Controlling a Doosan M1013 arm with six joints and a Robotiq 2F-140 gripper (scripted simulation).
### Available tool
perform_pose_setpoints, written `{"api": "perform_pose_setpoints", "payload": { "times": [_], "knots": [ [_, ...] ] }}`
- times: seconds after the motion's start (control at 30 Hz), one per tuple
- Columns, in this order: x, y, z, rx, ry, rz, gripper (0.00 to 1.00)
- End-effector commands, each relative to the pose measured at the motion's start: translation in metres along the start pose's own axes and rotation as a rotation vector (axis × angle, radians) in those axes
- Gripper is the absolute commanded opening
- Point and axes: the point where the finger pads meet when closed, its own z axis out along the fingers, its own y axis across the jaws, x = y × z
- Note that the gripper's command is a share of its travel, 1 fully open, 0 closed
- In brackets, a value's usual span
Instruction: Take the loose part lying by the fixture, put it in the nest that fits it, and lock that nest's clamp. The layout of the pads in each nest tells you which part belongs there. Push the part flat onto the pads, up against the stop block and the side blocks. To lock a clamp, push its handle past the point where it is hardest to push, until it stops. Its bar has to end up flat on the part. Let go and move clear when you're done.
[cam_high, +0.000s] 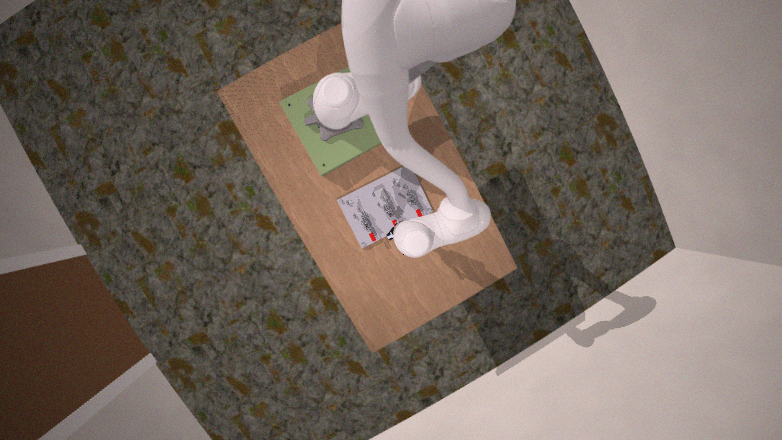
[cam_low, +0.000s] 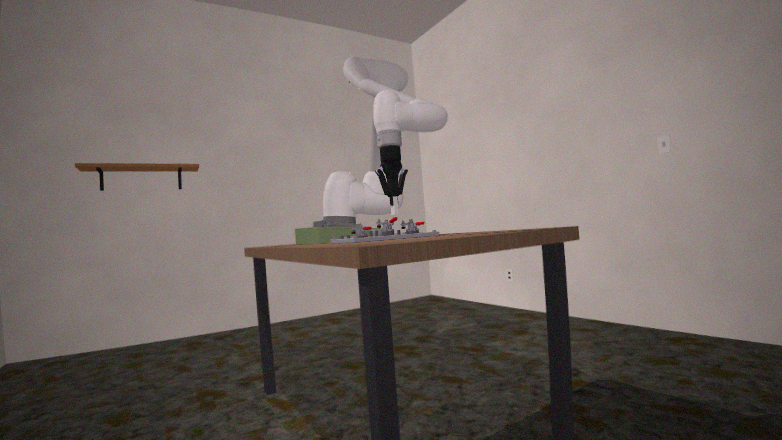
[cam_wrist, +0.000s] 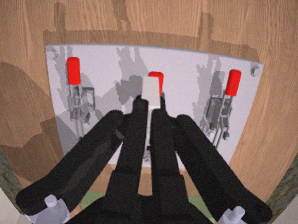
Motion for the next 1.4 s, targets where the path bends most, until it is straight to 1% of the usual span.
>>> {"api": "perform_pose_setpoints", "payload": {
  "times": [0.0, 1.37],
  "knots": [
    [0.0005, 0.0040, -0.0025, -0.001, 0.002, 0.004, 0.10],
    [0.0000, 0.0052, -0.0075, -0.001, 0.002, 0.004, 0.10]
  ]
}}
